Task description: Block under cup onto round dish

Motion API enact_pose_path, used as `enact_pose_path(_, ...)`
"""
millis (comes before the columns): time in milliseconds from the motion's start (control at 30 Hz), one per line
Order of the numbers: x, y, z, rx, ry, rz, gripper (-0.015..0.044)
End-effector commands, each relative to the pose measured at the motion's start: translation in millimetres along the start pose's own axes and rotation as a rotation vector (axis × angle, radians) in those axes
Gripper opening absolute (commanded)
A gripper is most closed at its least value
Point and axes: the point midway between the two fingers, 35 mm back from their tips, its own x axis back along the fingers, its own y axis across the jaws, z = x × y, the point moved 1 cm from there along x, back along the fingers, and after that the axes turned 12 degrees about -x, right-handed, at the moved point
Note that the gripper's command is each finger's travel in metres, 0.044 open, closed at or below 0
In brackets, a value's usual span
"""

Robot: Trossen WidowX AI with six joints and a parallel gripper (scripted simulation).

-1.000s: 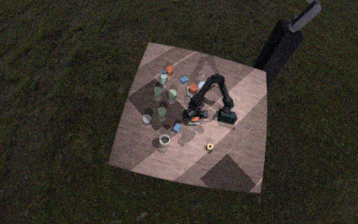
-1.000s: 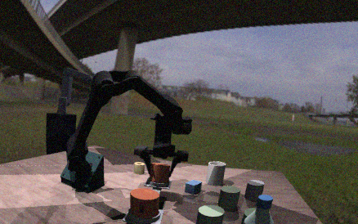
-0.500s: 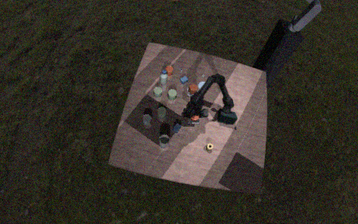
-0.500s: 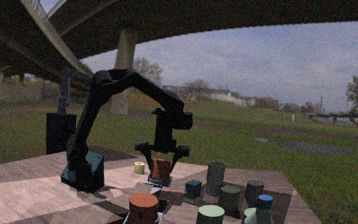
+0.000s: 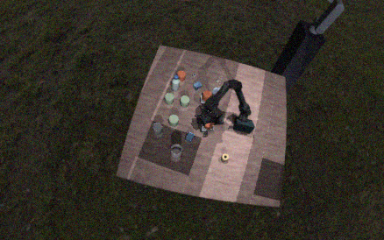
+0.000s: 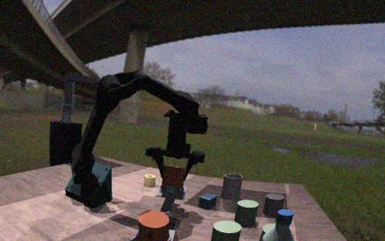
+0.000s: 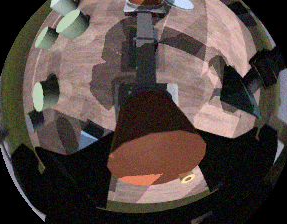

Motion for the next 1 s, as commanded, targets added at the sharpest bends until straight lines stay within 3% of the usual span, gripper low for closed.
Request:
enact_pose_path(0,10,-1,6,-0.003,0.023,-0.006,0.0000)
enact_pose_path(967,47,-5,3,-0.003,0.022,-0.005,0.0000)
